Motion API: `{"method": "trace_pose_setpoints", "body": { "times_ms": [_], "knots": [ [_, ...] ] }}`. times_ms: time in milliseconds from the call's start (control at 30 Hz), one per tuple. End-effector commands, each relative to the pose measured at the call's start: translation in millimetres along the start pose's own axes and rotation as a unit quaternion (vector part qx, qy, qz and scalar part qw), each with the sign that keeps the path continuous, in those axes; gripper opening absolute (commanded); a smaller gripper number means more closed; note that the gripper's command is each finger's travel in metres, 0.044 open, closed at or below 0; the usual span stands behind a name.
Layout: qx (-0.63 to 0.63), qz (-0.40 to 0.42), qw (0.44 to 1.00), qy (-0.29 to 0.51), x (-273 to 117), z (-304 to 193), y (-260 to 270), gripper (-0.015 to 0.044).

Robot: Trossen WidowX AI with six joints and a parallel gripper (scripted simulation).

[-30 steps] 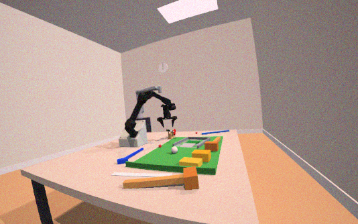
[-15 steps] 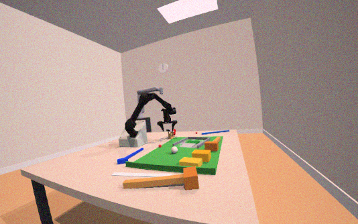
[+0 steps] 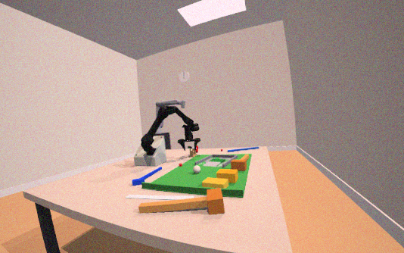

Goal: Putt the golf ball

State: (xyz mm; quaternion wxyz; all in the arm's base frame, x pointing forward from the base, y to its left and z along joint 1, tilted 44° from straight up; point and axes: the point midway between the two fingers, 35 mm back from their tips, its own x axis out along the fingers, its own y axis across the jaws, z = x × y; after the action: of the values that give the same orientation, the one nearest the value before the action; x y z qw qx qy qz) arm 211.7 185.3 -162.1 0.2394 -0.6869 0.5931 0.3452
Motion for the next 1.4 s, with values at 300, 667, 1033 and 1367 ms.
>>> {"method": "trace_pose_setpoints", "body": {
  "times_ms": [300,667,1033,1367],
  "knots": [
    [0.000,0.000,1.000,0.000,3,0,0,0.0230],
    [0.000,0.000,1.000,0.000,3,0,0,0.0020],
    [0.000,0.000,1.000,-0.001,-36,4,-3,0.0000],
    [-0.001,0.001,1.000,-0.001,-96,5,1,0.0000]
  ]
}}
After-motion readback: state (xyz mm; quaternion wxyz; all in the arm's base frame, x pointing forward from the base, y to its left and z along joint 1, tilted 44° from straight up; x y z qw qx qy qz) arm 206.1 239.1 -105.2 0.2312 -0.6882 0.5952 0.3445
